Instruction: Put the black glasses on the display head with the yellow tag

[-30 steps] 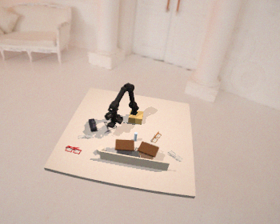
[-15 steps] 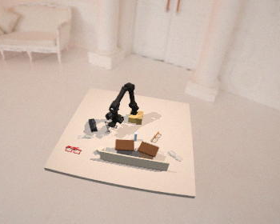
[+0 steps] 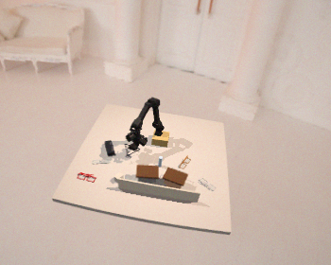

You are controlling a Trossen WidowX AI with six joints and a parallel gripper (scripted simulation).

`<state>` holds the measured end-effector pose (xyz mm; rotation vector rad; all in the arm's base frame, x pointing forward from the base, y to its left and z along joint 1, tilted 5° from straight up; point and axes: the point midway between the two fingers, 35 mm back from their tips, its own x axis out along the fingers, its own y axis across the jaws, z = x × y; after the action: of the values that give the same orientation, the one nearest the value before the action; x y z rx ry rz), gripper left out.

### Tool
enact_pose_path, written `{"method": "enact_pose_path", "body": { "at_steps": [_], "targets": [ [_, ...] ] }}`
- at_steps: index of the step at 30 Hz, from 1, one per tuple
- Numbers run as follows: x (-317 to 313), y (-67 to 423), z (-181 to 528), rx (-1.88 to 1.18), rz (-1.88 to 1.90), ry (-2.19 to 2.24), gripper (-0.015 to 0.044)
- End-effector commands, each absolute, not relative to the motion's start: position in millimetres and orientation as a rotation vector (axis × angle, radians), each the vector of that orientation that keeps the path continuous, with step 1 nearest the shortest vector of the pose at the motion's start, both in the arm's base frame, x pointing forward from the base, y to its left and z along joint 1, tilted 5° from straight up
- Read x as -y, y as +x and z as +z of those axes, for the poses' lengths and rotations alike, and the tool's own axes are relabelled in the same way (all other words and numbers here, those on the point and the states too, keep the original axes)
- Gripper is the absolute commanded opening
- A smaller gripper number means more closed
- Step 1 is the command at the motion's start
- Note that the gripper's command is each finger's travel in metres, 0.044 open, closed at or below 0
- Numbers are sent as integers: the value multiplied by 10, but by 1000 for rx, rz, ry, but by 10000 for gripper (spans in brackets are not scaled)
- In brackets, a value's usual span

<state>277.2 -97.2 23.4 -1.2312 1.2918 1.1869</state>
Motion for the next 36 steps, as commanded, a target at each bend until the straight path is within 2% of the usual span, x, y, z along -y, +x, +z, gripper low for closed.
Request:
{"method": "enact_pose_path", "body": {
  "at_steps": [1,36],
  "targets": [
    [945,2734,231,-1297,1185,-1226,0],
    [713,2606,217,-1296,1187,-1224,0]
  ]
}}
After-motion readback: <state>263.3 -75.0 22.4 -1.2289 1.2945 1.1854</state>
